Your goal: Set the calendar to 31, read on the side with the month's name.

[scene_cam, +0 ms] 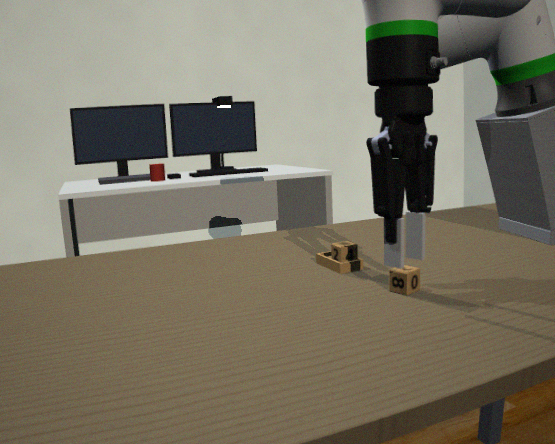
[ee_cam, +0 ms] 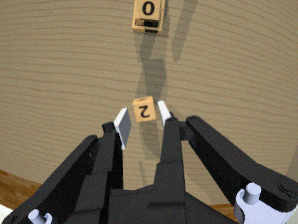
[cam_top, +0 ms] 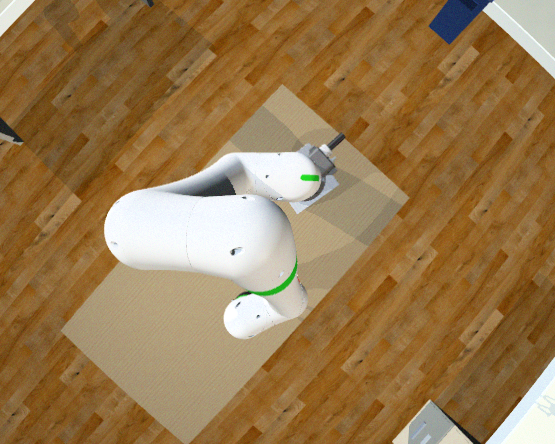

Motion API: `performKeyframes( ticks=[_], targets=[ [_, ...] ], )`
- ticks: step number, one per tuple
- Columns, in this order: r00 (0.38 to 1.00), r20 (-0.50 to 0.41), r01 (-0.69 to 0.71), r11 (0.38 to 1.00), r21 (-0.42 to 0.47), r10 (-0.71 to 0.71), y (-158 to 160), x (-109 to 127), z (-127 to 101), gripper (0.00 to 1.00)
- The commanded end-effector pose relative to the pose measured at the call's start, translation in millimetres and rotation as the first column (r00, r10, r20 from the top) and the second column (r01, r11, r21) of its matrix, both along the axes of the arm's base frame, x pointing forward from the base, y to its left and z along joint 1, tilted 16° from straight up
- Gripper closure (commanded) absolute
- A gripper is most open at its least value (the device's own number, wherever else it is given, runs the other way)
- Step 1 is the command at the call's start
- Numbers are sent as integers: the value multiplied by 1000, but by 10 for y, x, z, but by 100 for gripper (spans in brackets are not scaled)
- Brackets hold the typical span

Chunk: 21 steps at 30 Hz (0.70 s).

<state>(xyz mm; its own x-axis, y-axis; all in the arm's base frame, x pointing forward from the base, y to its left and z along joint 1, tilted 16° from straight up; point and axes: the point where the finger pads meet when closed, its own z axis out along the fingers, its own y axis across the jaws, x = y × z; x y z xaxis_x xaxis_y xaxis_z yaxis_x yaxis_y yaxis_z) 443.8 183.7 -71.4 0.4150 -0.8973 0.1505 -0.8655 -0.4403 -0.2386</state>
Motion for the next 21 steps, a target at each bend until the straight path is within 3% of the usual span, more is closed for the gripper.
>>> performKeyframes(
  ticks=[1,21],
  targets=[
    [1000,0,0,1000,0,0,1,1,1,71],
    [1000,0,0,1000,0,0,3,-15,58,71]
  ],
)
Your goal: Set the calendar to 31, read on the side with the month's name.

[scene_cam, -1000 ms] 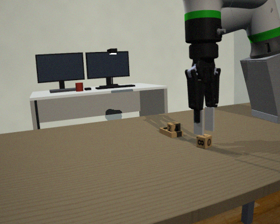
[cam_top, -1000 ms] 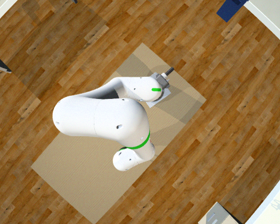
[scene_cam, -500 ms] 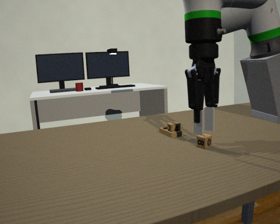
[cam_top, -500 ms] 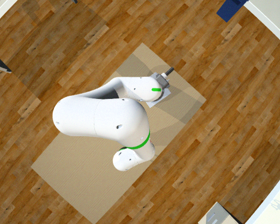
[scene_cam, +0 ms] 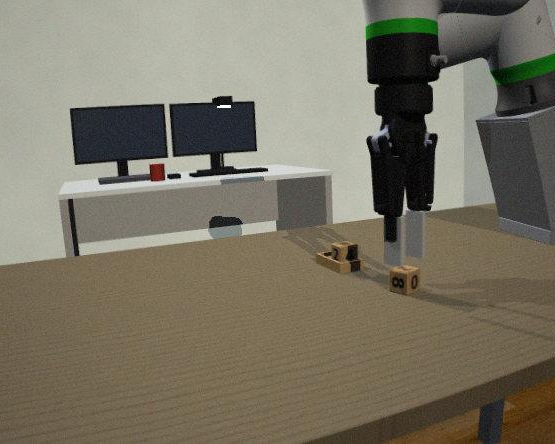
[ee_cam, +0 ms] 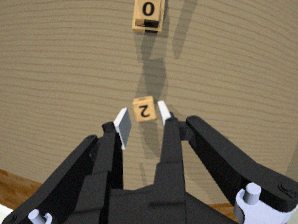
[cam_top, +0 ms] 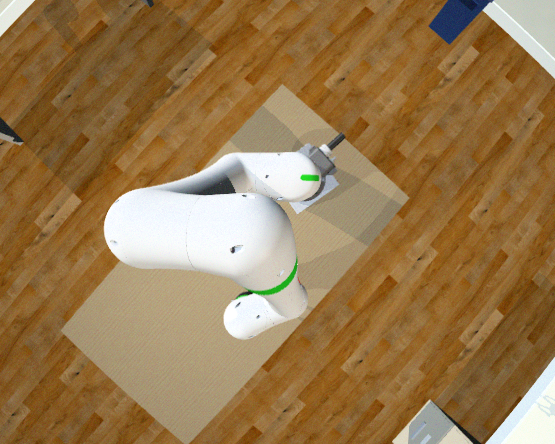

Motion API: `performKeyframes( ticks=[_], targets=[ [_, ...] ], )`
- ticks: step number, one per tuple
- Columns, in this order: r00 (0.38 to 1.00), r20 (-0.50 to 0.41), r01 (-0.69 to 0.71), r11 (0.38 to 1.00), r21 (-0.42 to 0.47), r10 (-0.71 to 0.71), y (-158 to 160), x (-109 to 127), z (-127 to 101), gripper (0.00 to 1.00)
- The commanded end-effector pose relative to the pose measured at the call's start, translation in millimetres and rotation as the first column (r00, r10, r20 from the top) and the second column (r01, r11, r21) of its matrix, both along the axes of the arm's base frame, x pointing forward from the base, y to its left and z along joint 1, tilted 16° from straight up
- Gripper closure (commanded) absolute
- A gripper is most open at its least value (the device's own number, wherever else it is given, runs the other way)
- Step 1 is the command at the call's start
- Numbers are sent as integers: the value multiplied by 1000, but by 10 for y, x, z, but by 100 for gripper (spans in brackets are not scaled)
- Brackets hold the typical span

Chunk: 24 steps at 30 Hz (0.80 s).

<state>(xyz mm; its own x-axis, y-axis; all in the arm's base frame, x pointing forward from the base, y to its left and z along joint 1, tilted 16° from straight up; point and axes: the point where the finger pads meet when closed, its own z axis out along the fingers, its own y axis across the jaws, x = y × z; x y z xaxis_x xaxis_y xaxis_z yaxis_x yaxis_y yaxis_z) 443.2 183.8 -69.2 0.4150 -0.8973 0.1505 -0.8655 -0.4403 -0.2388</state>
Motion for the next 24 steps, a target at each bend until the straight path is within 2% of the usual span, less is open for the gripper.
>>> performKeyframes(
  ticks=[1,14,24],
  targets=[
    [1000,0,0,1000,0,0,2,-9,36,71],
    [1000,0,0,1000,0,0,11,-97,335,71],
    [1000,1,4,1000,-13,-4,8,-111,353,71]
  ],
)
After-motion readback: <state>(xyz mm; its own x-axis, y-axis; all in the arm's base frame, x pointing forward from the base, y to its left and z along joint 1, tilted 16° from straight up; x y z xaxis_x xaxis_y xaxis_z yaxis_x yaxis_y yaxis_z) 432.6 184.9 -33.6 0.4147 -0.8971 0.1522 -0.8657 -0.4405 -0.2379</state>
